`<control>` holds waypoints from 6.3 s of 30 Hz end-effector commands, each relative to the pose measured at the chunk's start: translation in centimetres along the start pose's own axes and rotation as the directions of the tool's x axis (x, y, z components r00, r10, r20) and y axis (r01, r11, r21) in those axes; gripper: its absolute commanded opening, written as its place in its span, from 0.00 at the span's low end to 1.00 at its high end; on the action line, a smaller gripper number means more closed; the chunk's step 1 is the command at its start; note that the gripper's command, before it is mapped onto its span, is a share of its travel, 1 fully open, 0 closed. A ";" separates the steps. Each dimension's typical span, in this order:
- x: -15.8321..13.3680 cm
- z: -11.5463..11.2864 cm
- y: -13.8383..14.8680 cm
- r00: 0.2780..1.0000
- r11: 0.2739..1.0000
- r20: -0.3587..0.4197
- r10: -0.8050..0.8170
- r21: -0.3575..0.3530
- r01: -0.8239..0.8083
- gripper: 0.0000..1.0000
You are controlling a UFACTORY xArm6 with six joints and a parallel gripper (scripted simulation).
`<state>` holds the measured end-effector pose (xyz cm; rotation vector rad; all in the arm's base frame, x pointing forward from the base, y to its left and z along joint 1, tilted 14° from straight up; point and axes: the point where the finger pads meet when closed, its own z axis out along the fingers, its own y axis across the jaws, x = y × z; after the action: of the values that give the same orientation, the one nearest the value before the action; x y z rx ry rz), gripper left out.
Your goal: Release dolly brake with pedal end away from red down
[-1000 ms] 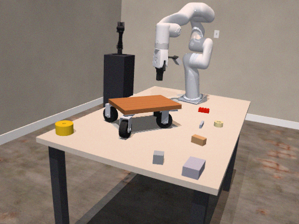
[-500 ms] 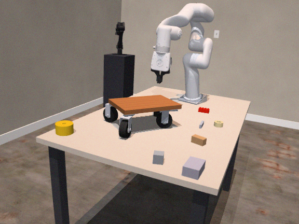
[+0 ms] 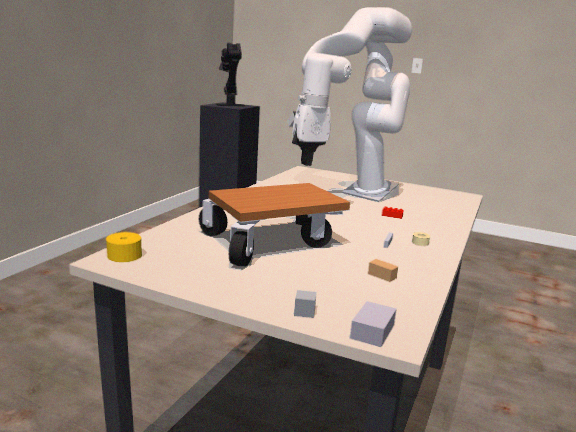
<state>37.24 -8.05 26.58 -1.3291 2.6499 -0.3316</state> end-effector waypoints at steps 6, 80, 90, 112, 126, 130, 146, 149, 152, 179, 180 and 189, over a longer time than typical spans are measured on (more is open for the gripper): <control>-0.1 0.3 -0.1 0.871 0.871 0.033 -0.491 0.005 0.491 0.00; -0.1 2.4 0.0 0.575 0.577 0.060 -0.816 0.023 0.817 0.00; -0.2 4.0 0.1 0.575 0.577 0.060 -0.816 0.023 0.817 0.00; -0.3 7.0 0.2 0.575 0.577 0.060 -0.816 0.023 0.817 0.00; -0.3 7.2 0.2 0.575 0.577 0.060 -0.816 0.023 0.817 0.00; -0.3 7.2 0.2 0.575 0.577 0.060 -0.816 0.023 0.817 0.00; -0.4 7.2 0.1 0.575 0.577 0.060 -0.816 0.023 0.817 0.00; -0.4 7.2 0.1 0.575 0.577 0.060 -0.816 0.023 0.817 0.00; -0.4 7.2 0.1 0.575 0.577 0.060 -0.816 0.023 0.817 0.00; -0.4 7.5 0.1 0.575 0.577 0.060 -0.816 0.023 0.817 0.00; -0.4 7.6 0.1 0.575 0.577 0.060 -0.816 0.023 0.817 0.00; -0.4 7.9 0.1 0.575 0.577 0.060 -0.816 0.023 0.817 0.00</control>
<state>39.19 -8.64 18.82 -2.4609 1.7700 -0.3523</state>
